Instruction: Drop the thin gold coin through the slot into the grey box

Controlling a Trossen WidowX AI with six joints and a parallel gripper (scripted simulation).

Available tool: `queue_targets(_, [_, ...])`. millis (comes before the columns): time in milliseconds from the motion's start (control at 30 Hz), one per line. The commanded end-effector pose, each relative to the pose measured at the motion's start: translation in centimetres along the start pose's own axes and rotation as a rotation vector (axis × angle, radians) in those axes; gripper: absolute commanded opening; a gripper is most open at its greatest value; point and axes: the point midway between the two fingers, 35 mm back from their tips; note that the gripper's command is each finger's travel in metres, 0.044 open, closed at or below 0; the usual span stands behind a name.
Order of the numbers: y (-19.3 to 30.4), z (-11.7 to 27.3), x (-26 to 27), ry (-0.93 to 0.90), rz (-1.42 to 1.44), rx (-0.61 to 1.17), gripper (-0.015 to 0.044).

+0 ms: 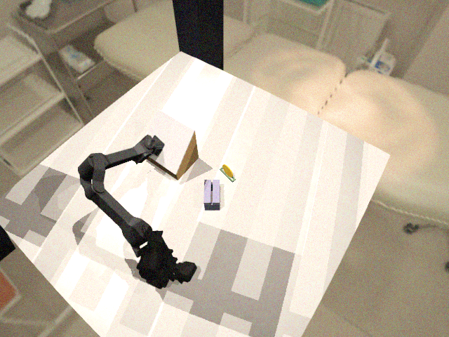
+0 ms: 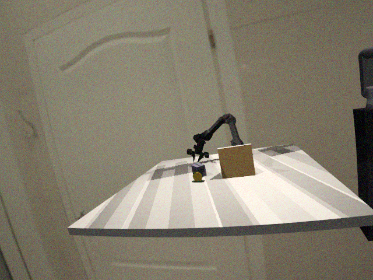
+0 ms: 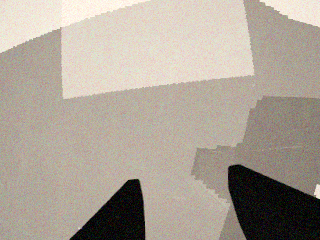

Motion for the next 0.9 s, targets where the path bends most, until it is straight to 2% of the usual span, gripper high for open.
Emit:
queue_targets(0, [6.7, 0.7, 3.3, -0.011, 0.064, 0.148, 0.0161])
queue_targets(233, [17.4, 3.8, 7.1, 0.008, 0.217, 0.36, 0.0161])
queue_targets(467, [27.5, 9.0, 8.1, 0.057, 0.403, 0.52, 0.0161])
queue_targets(700, [35.3, 15.2, 6.6, 0.144, 0.654, 0.583, 0.0161])
queue_targets(867, [40.2, 20.9, 3.7, 0.228, 0.907, 0.546, 0.0161])
Point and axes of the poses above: the point midway between the two fingers, 35 mm back from their tips, its own z axis back along the fingers, its own x axis across the jaws, y = z × x, and after that the axes turned 11 degrees about -z, right-handed
